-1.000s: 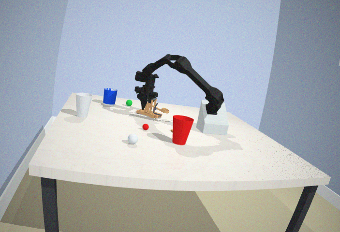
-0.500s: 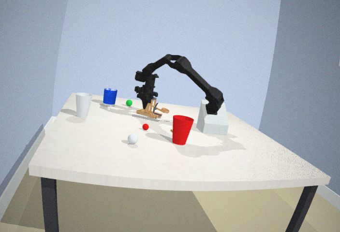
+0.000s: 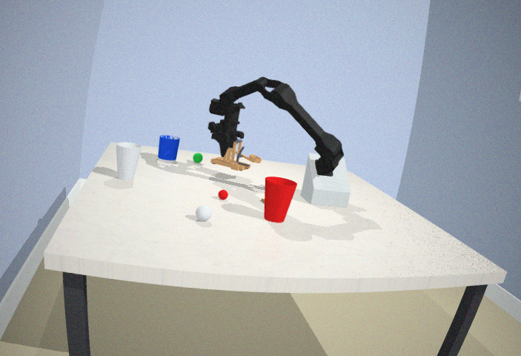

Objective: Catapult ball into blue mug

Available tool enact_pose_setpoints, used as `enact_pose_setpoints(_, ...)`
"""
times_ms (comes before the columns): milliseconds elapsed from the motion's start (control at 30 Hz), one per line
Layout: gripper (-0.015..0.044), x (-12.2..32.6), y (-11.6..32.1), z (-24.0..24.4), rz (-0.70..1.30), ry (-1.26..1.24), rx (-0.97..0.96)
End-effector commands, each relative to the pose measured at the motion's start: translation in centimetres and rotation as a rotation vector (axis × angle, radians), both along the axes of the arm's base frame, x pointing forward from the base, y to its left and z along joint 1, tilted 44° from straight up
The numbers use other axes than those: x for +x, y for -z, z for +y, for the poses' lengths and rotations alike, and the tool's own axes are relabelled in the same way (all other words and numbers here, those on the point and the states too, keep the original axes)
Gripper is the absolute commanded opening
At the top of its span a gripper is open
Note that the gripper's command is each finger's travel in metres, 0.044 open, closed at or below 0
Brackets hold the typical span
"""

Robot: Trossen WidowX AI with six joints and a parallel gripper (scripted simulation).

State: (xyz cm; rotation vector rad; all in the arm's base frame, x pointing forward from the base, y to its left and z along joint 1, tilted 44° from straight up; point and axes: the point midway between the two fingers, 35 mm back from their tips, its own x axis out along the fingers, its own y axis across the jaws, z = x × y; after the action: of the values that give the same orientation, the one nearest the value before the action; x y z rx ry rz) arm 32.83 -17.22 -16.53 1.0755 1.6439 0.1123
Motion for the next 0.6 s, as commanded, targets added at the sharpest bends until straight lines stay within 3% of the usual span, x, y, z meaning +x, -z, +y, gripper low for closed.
enact_pose_setpoints(0, 0.0, 0.1, 0.2, 0.1, -0.003, -0.001, -0.005)
enact_pose_setpoints(567, 0.0, 0.3, 2.2, 2.0, -0.003, 0.001, -0.003)
